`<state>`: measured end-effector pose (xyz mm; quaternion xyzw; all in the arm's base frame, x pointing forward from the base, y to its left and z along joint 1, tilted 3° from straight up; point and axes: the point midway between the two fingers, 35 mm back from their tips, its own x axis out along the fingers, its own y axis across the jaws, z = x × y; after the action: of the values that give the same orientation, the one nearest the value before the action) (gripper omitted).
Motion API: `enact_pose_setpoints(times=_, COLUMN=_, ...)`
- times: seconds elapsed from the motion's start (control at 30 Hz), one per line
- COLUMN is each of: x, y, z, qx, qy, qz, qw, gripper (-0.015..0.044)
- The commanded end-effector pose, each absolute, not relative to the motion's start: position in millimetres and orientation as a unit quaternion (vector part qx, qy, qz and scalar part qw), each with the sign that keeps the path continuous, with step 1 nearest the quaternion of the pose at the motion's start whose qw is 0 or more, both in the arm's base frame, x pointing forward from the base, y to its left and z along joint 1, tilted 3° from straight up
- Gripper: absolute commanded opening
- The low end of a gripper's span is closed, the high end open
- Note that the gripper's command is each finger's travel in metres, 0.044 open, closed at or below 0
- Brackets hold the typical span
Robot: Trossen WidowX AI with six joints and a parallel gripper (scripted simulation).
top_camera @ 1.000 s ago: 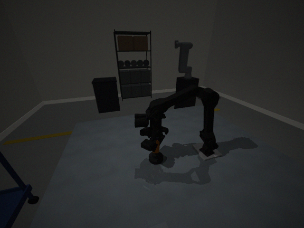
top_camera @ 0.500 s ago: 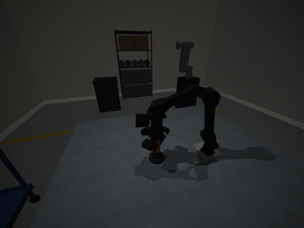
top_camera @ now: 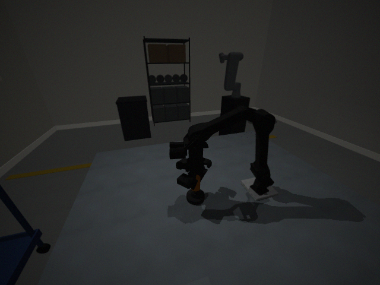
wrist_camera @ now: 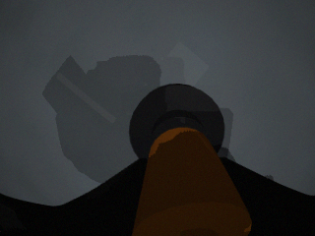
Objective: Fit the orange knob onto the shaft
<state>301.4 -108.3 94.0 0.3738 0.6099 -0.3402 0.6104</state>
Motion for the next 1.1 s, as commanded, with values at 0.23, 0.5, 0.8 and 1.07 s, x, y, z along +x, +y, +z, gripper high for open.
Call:
enact_pose_setpoints(times=0.23, x=302.5, y=-109.2, z=99.0, qx=0.383, qy=0.604, qz=-0.35, qw=0.605, gripper=0.0)
enact_pose_setpoints(times=0.5, x=302.6, y=-109.3, z=96.6, qx=0.437, qy=0.569, qz=-0.404, qw=0.568, gripper=0.0)
enact_pose_setpoints(times=0.8, x=300.8, y=-108.4, z=95.1, qx=0.437, qy=0.569, qz=-0.404, qw=0.568, gripper=0.0)
enact_pose_setpoints(times=1.07, x=301.4, y=-108.5, z=94.3, qx=0.437, qy=0.569, qz=-0.404, qw=0.568, gripper=0.0)
